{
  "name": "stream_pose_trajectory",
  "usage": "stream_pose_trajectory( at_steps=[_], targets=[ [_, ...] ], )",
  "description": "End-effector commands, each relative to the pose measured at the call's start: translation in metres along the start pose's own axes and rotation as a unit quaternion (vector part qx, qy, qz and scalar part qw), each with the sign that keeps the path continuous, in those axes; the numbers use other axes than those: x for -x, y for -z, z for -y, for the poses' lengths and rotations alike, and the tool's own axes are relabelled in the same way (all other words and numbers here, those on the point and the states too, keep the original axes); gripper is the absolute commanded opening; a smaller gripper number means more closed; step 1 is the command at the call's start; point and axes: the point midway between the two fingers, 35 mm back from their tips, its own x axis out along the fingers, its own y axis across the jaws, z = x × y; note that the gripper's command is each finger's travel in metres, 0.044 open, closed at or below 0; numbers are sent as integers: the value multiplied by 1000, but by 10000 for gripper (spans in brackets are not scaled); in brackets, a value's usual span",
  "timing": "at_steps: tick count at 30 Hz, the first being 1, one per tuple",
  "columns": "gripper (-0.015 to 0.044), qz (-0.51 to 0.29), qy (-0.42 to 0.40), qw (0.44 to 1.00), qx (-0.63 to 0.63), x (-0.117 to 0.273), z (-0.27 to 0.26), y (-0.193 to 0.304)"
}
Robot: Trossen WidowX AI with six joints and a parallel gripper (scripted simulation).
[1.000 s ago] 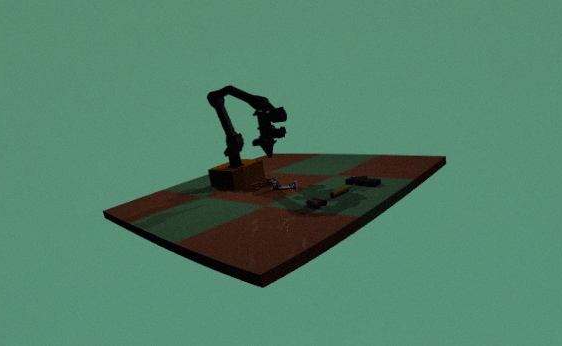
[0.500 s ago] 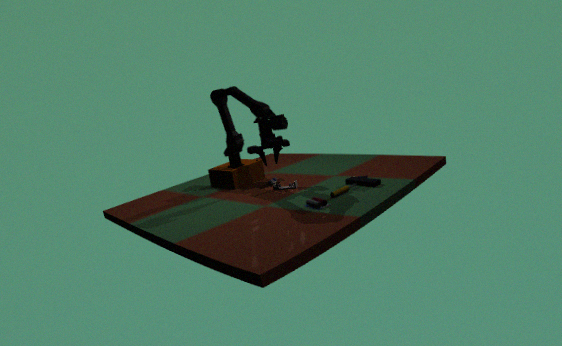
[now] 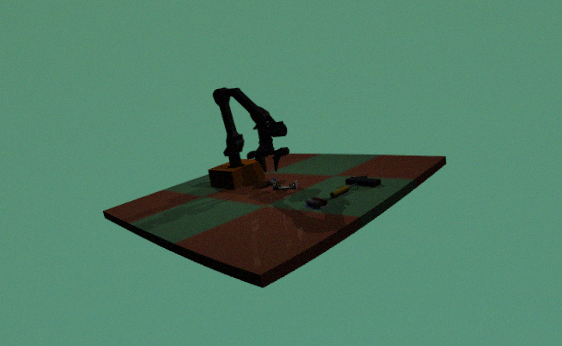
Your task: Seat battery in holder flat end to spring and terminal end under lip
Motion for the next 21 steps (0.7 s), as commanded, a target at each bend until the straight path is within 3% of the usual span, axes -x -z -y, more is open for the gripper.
stream_pose_trajectory(
  at_steps=[1, 21],
  targets=[
    [227, 1, -1, 1000, -30, -2, 0, -1],
    [227, 1, -1, 1000, -30, -27, -1, -1]
  ],
)
